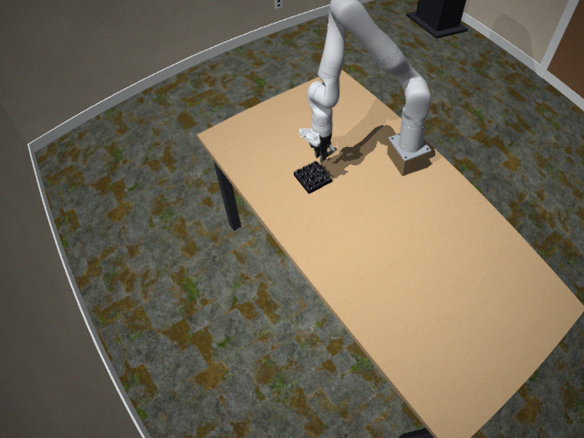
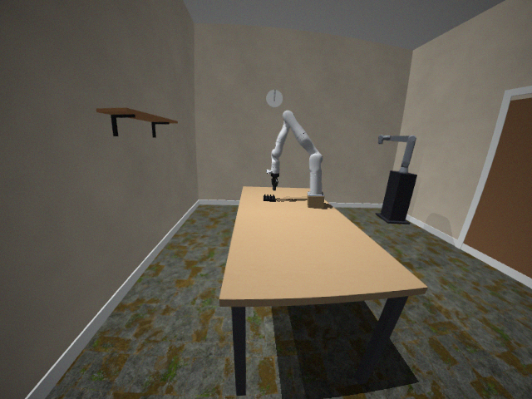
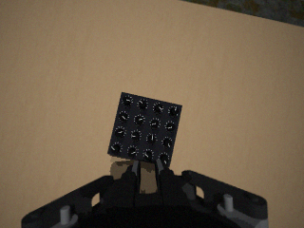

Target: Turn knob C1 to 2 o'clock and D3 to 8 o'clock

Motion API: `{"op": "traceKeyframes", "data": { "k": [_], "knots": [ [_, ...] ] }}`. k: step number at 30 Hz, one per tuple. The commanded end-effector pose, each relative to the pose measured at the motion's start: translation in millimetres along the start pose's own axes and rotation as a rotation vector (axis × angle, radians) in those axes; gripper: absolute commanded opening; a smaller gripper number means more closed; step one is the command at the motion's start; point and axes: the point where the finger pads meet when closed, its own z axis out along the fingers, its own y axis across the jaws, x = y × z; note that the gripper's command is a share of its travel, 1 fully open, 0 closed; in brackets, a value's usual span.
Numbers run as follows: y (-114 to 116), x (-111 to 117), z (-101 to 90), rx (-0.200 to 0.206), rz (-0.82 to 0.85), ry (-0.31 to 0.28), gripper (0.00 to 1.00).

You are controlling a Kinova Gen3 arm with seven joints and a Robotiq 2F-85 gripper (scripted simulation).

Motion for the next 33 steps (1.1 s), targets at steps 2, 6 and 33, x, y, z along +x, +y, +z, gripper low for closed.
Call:
{"op": "traceKeyframes", "data": {
  "k": [2, 6, 33],
  "knots": [
    [0.3, 0.4, -0.4, -0.001, 0.000, 0.001, 0.19],
    [0.3, 0.4, -0.4, -0.001, 0.000, 0.001, 0.19],
    [0.6, 0.4, 9.6, 0.000, 0.000, 0.000, 0.19]
  ]
}}
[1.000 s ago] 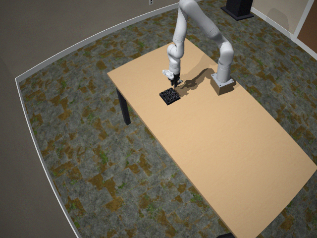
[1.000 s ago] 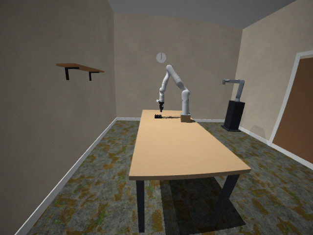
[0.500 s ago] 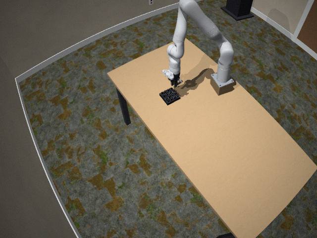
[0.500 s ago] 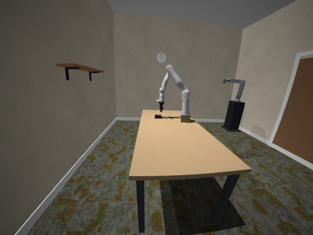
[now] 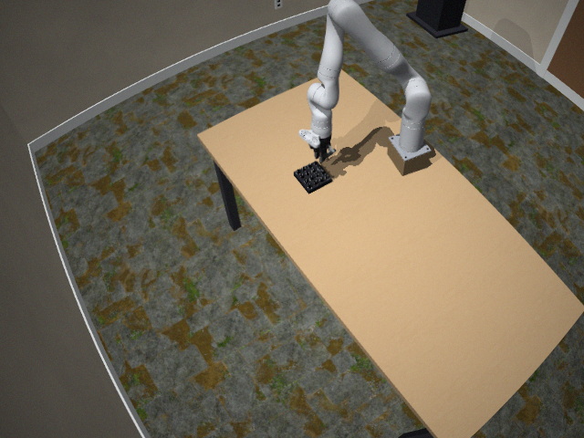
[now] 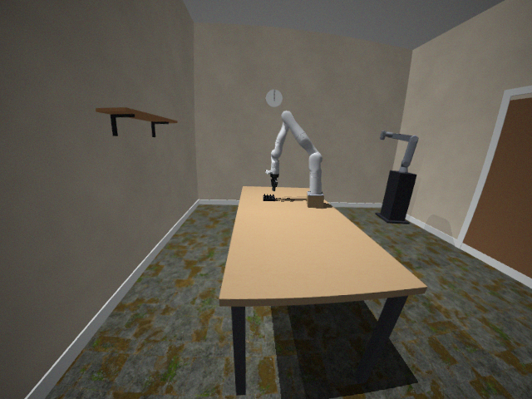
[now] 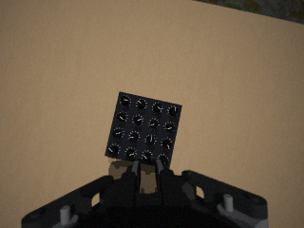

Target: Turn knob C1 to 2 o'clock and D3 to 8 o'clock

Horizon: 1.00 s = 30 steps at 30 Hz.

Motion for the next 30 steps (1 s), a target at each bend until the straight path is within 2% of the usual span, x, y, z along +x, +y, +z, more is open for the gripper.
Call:
{"op": "traceKeyframes", "data": {
  "k": [1, 30],
  "knots": [
    [-1.2, 0.0, 3.2, 0.002, -0.003, -0.002, 0.19],
    [-0.3, 0.1, 31.8, 0.002, -0.003, -0.002, 0.19]
  ]
}}
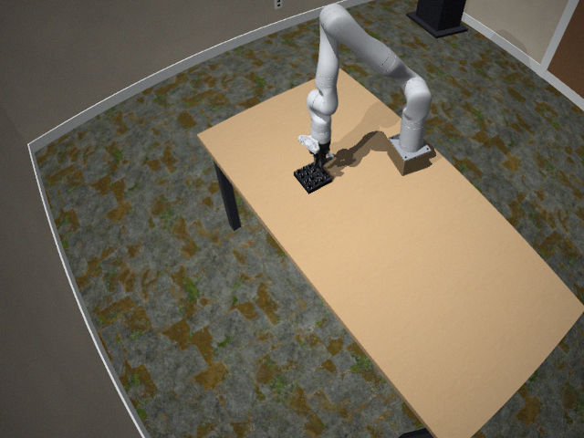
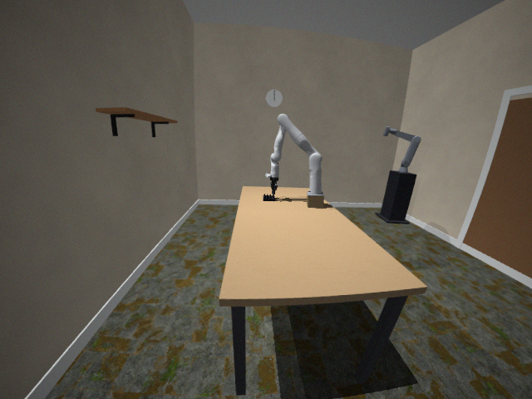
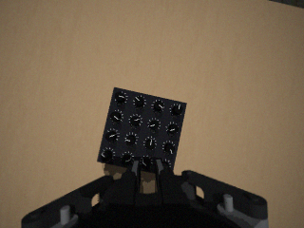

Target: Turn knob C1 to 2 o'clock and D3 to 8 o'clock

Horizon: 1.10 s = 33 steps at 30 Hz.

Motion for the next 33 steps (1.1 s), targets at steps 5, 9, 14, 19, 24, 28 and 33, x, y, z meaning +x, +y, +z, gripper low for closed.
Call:
{"op": "traceKeyframes", "data": {
  "k": [5, 9, 14, 19, 24, 28, 33],
  "knots": [
    [-1.7, 0.2, 3.2, 0.002, -0.004, -0.002, 0.19],
    [-1.6, 0.2, 4.0, 0.002, -0.004, -0.002, 0.19],
    [-1.6, 0.2, 4.2, 0.002, -0.004, -0.002, 0.19],
    [-1.6, 0.2, 4.2, 0.002, -0.004, -0.002, 0.19],
    [-1.6, 0.2, 4.2, 0.002, -0.004, -0.002, 0.19],
    [-1.6, 0.2, 4.2, 0.002, -0.004, -0.002, 0.19],
    [-1.6, 0.2, 4.2, 0.002, -0.004, -0.002, 0.19]
  ]
}}
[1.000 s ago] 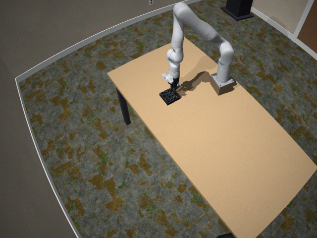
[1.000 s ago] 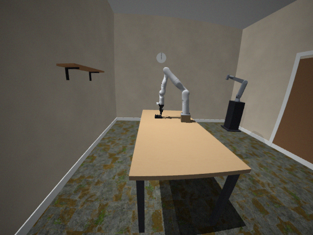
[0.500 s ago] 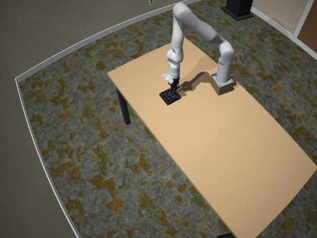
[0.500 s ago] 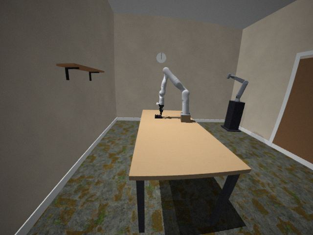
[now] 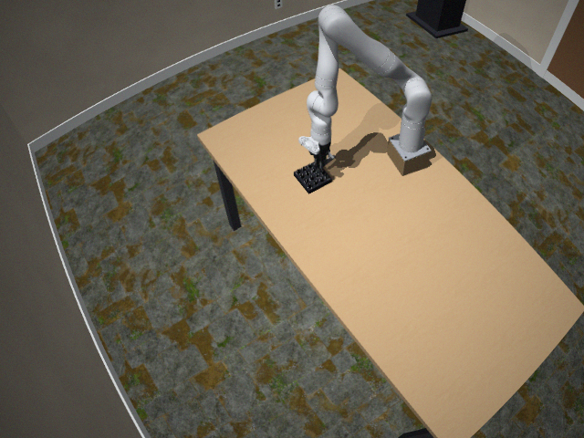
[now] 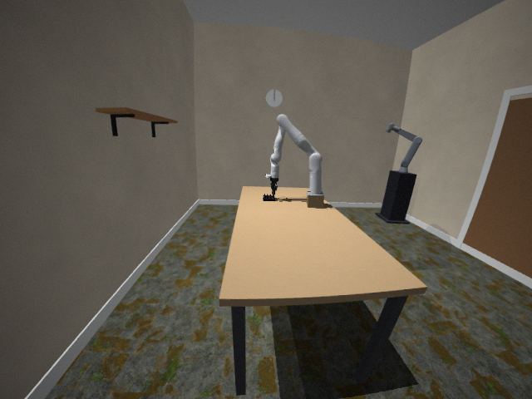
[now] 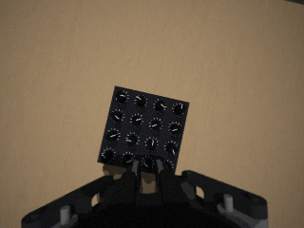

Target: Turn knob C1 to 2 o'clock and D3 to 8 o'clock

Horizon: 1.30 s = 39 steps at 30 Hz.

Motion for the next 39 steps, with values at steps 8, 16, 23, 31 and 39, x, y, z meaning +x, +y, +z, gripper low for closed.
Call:
{"op": "traceKeyframes", "data": {
  "k": [8, 16, 23, 31, 39],
  "knots": [
    [0.3, 0.4, -0.4, -0.001, 0.000, 0.001, 0.19],
    [0.3, 0.4, -0.4, -0.001, 0.000, 0.001, 0.19],
    [0.3, 0.4, 0.4, -0.001, 0.000, 0.001, 0.19],
    [0.3, 0.4, 5.7, -0.001, 0.000, 0.001, 0.19],
    [0.3, 0.4, 10.7, -0.001, 0.000, 0.001, 0.19]
  ]
}}
